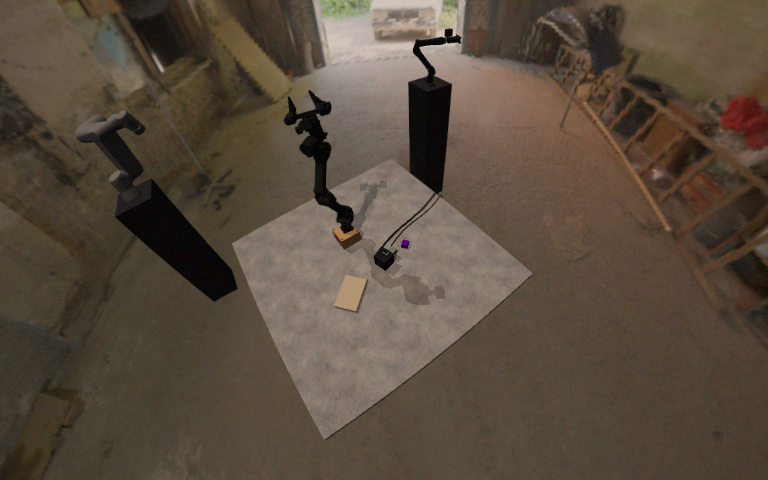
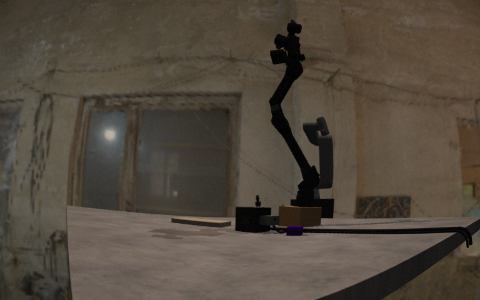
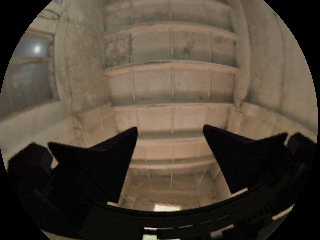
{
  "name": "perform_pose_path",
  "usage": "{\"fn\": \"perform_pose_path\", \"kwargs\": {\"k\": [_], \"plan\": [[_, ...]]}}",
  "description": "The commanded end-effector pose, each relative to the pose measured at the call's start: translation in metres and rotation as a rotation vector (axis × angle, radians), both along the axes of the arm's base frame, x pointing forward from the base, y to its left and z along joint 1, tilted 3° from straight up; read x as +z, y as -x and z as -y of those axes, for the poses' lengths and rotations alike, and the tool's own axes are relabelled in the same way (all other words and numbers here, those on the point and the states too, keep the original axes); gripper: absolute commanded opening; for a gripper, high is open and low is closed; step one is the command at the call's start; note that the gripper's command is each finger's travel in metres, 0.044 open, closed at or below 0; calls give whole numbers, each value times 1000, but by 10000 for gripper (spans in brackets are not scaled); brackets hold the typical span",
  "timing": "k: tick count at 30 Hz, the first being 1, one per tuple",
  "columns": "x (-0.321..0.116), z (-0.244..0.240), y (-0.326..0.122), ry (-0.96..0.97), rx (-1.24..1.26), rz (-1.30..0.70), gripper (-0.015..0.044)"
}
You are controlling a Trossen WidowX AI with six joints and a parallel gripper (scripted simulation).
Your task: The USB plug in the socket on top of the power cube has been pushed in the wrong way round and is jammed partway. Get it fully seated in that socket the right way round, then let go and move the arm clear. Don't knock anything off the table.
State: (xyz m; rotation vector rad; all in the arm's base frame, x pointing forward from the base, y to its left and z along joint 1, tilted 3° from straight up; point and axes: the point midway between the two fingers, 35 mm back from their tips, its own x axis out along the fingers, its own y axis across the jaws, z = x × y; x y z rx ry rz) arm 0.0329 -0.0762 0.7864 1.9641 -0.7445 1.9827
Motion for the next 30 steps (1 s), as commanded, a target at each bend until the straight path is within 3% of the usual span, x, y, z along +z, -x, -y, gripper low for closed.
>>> {"fn": "perform_pose_path", "kwargs": {"k": [1, 6, 16, 23, 30], "plan": [[0, -2, 2, 6, -7, 0, 426], [-5, -76, 53, 191, -293, 85, 440], [-53, -236, 82, 548, -866, 314, 440], [-123, -348, 27, 876, -1244, 468, 440], [-217, -417, -52, 1214, -1546, 706, 440]]}}
